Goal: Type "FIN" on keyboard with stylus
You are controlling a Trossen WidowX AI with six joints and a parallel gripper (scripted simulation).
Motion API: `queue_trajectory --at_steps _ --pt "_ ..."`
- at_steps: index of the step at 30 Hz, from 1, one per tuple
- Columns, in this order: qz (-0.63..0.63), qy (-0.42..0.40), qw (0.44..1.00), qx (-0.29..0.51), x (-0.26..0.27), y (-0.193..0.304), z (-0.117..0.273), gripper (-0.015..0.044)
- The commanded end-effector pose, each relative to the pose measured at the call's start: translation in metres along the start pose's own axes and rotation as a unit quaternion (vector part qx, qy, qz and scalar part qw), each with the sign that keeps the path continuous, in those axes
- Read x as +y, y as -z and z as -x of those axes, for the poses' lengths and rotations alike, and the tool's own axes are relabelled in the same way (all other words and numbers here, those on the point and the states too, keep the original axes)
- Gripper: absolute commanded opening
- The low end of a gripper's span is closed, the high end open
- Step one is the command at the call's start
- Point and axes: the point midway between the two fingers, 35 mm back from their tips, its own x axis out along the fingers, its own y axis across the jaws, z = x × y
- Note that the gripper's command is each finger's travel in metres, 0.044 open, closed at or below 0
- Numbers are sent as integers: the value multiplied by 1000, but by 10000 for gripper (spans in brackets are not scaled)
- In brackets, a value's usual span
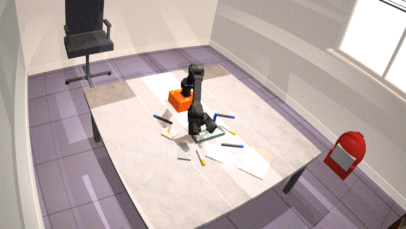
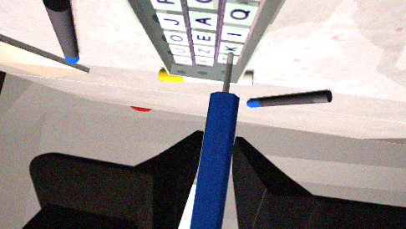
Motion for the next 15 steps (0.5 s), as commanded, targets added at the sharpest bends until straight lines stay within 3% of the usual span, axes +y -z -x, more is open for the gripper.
queue_trajectory --at_steps 1,15 --pt "2 1 1000 -1 0 -1 -1 81" --pt "2 1 1000 -1 0 -7 -4 81"
